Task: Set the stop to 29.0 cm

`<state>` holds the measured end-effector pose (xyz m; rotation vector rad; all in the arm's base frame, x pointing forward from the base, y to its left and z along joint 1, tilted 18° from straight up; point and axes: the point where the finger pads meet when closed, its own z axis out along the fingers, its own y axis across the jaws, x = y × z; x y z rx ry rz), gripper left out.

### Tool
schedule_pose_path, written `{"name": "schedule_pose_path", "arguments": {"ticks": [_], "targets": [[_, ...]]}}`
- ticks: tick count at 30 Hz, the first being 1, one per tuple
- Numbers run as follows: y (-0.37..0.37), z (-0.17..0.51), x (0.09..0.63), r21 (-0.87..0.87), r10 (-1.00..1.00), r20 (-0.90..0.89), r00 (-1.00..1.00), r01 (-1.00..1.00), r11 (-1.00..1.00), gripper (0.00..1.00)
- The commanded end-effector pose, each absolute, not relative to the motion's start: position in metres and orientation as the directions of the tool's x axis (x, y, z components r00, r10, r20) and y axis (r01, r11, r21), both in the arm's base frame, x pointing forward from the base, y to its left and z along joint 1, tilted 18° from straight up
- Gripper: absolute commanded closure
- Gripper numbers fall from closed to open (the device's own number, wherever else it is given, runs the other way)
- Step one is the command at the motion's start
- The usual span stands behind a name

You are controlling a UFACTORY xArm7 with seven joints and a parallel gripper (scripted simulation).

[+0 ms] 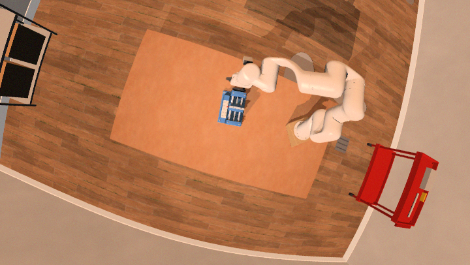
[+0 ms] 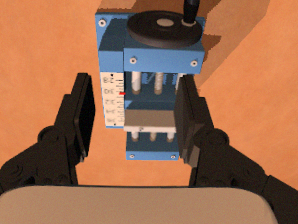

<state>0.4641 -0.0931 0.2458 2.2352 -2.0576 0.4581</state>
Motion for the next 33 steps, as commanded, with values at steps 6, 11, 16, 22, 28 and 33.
{"name": "schedule_pose_path", "arguments": {"ticks": [6, 11, 16, 22, 28, 33], "targets": [[-0.074, 0.245, 0.513, -0.145, -0.962, 0.266, 0.055, -0.985, -0.096, 0.43], [-0.080, 0.222, 0.517, -0.145, -0.962, 0.266, 0.055, -0.985, -0.096, 0.43], [-0.085, 0.203, 0.520, -0.145, -0.962, 0.266, 0.055, -0.985, -0.096, 0.43], [-0.085, 0.203, 0.520, -0.145, -0.962, 0.266, 0.055, -0.985, -0.096, 0.43], [-0.085, 0.203, 0.520, -0.145, -0.962, 0.266, 0.055, -0.985, -0.096, 0.43], [-0.085, 0.203, 0.520, -0.145, -0.962, 0.266, 0.055, -0.985, -0.096, 0.43]]}}
